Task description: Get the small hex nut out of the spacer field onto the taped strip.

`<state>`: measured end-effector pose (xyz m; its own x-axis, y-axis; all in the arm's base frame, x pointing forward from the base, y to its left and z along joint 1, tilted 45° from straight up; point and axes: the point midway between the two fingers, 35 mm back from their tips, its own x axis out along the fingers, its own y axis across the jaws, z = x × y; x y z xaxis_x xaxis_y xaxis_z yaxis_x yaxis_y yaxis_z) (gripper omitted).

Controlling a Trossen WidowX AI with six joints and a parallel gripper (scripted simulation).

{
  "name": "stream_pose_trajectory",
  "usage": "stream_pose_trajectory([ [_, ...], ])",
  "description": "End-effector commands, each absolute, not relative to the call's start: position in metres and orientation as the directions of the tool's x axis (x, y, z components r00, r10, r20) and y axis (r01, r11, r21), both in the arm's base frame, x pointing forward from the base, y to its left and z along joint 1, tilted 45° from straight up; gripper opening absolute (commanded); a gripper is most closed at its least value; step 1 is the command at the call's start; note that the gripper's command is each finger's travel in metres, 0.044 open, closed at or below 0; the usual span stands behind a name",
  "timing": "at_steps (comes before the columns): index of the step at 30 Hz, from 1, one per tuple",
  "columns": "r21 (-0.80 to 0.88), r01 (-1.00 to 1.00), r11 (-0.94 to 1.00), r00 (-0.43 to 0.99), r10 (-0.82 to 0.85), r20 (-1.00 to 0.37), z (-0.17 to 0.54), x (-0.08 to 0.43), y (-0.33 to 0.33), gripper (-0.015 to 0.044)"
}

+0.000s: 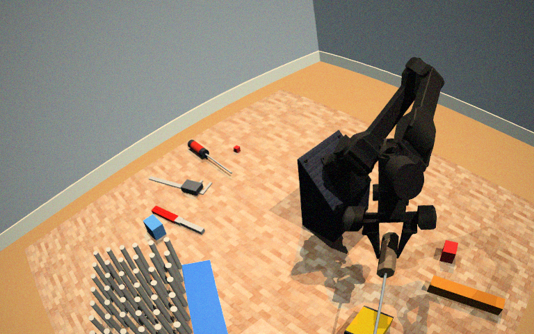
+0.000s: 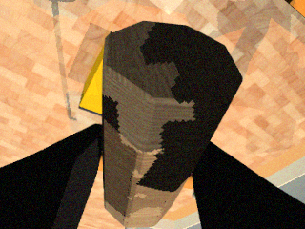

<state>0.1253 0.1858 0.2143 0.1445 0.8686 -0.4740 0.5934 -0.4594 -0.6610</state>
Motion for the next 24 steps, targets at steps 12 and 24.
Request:
stream_pose_trajectory([
  [12,-0.734,0.237,-0.636,0.26,0.77,-0.583,0.176,0.193,0.153,0.0],
  [24,-0.742,-0.079,-0.665,0.305,0.693,-0.653,0.139,0.234,0.111,0.0],
])
